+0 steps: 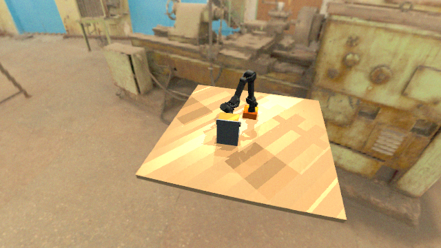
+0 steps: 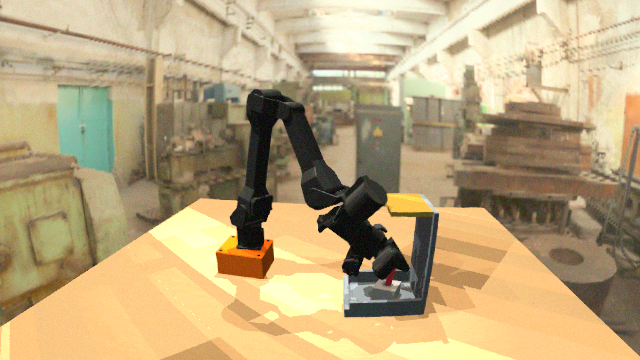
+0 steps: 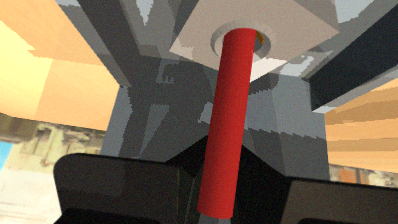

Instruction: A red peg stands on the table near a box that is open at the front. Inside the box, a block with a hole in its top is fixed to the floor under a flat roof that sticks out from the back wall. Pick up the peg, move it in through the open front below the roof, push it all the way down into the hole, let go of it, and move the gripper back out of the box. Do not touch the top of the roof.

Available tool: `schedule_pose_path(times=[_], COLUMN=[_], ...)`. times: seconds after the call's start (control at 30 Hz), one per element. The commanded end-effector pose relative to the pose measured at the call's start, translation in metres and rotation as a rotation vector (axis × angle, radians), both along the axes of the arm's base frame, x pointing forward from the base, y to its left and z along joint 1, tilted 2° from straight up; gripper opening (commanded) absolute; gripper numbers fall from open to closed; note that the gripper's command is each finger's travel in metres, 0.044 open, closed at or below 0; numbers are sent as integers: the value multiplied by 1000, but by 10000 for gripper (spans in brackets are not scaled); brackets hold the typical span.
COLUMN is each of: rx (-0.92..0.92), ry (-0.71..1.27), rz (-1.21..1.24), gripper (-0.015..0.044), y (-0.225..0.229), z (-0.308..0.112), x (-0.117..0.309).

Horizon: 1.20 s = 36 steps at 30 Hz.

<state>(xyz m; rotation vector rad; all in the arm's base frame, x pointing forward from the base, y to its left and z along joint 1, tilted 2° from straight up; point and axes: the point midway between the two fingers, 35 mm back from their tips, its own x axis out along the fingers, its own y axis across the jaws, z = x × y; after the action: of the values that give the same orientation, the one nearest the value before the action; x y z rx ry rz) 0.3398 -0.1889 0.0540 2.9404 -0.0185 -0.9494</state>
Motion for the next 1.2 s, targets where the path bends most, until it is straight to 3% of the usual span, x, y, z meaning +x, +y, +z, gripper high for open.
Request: schedule_pose_path(times=[0.0,0.77,1.03,1.17], rx=[11,11,1,1], ry=[29,29,1,1], rz=[-15,-15,0,0], gripper=[0,0,210,220], y=[0,0,0,0], z=[-10,-12,-2,-2], x=[-5,-5,0,0])
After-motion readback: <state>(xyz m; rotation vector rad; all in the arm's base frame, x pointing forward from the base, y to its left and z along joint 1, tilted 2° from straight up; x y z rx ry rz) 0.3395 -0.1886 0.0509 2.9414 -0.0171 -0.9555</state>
